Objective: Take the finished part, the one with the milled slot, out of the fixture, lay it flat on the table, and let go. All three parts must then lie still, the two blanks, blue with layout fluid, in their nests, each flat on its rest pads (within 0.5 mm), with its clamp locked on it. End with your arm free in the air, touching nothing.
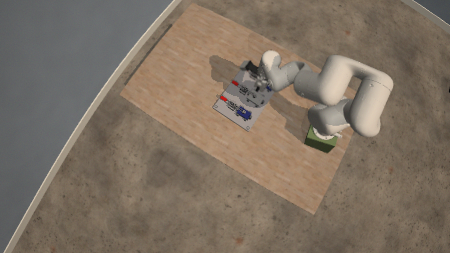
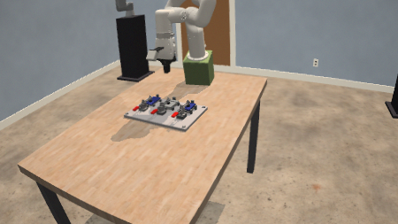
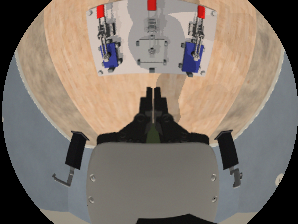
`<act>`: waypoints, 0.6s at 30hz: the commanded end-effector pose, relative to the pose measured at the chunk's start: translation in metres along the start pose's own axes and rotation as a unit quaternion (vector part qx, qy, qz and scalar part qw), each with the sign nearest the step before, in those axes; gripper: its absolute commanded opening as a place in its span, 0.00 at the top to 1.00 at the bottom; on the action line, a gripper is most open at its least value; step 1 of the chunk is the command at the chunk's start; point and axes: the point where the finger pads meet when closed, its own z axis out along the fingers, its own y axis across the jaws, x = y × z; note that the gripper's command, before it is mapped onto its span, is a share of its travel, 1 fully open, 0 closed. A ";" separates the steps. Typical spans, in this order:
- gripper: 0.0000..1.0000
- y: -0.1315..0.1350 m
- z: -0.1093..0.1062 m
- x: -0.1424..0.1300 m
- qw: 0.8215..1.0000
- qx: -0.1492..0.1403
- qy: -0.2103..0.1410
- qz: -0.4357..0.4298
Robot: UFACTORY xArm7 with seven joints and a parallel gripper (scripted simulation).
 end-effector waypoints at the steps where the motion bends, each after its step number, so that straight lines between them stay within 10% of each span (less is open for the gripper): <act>1: 1.00 0.000 -0.001 0.001 1.000 0.000 0.002 0.000; 6: 1.00 0.000 -0.001 0.001 1.000 0.000 0.002 0.000; 7: 0.00 0.000 -0.001 0.001 1.000 0.000 0.002 0.000; 18: 0.00 0.000 -0.001 0.001 1.000 0.000 0.002 0.000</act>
